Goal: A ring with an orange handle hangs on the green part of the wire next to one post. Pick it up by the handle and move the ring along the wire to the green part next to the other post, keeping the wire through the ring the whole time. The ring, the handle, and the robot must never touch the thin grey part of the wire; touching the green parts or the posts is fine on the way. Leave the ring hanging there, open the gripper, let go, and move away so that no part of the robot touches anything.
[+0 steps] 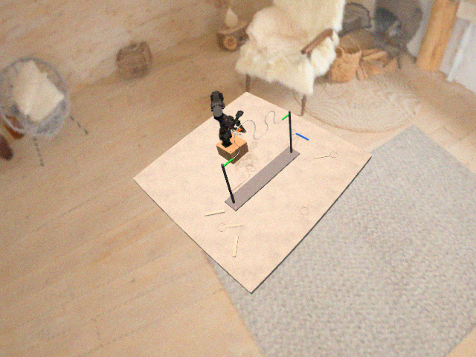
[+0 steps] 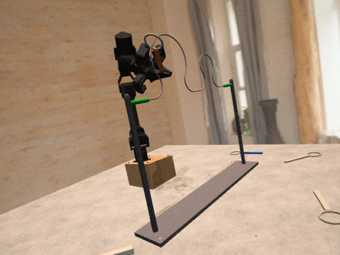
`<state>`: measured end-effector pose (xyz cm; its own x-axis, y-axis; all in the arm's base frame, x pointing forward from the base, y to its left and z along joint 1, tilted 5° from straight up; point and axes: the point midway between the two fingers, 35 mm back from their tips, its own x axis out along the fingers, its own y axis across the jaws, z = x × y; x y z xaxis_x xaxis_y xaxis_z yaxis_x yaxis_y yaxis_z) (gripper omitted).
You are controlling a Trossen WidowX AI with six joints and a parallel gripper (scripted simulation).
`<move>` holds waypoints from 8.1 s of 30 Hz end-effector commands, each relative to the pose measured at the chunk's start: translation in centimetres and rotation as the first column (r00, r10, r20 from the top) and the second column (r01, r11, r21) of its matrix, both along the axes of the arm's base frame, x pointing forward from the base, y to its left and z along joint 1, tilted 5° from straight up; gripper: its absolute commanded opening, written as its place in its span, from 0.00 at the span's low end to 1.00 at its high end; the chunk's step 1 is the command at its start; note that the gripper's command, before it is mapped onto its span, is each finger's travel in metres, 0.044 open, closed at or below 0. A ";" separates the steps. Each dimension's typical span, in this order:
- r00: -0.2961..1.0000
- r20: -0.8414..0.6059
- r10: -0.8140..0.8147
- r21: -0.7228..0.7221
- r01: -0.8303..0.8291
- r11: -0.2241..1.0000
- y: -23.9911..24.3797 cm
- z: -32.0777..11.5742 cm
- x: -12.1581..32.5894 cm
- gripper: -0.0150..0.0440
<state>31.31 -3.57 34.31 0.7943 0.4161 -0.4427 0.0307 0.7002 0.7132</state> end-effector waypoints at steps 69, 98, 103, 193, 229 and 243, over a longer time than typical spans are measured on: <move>0.992 0.106 0.074 -0.786 0.038 0.617 -2.8 -1.2 0.3 0.00; 0.984 0.123 0.128 -0.949 0.079 0.304 -4.0 -0.9 0.5 0.00; 0.983 0.124 0.138 -0.966 0.087 0.245 -4.2 -0.8 0.5 0.00; 0.959 0.035 0.280 -0.628 0.239 -0.741 -6.2 2.4 0.9 0.00; 0.957 -0.021 0.291 -0.308 0.271 -0.912 -6.2 3.1 1.0 0.00; 0.958 -0.008 0.288 -0.381 0.263 -0.887 -7.2 1.0 1.0 0.00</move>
